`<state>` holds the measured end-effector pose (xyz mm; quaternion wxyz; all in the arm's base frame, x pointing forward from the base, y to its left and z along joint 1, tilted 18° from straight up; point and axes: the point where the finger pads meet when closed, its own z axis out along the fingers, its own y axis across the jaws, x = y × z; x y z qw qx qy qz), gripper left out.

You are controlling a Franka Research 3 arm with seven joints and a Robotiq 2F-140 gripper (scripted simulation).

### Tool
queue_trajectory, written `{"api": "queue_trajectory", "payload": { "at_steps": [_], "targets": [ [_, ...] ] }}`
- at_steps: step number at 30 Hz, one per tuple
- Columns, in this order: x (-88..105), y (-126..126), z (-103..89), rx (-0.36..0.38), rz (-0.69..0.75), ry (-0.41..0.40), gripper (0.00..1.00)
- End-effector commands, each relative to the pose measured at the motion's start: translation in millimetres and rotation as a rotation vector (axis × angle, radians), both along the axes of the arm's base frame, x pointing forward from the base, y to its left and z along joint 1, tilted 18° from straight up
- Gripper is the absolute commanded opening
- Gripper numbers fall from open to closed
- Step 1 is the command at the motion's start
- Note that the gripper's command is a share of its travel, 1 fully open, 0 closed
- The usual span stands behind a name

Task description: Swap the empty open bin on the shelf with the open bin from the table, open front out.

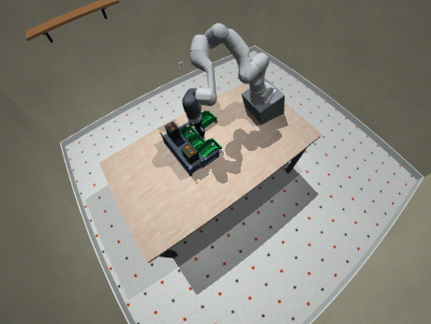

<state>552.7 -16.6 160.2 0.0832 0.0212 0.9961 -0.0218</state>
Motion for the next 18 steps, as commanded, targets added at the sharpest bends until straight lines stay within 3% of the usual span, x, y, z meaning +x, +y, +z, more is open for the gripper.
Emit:
{"api": "queue_trajectory", "payload": {
  "at_steps": [1,15,16,18],
  "targets": [
    [-3.6,-0.3,0.1,-0.002,0.007,0.009,0.06],
    [-4.1,-0.2,1.4,-0.002,0.007,0.009,0.06],
    [-4.1,-0.2,1.4,-0.002,0.007,0.009,0.00],
    [-4.1,-0.2,1.4,-0.002,0.007,0.009,0.00]
  ]
}}
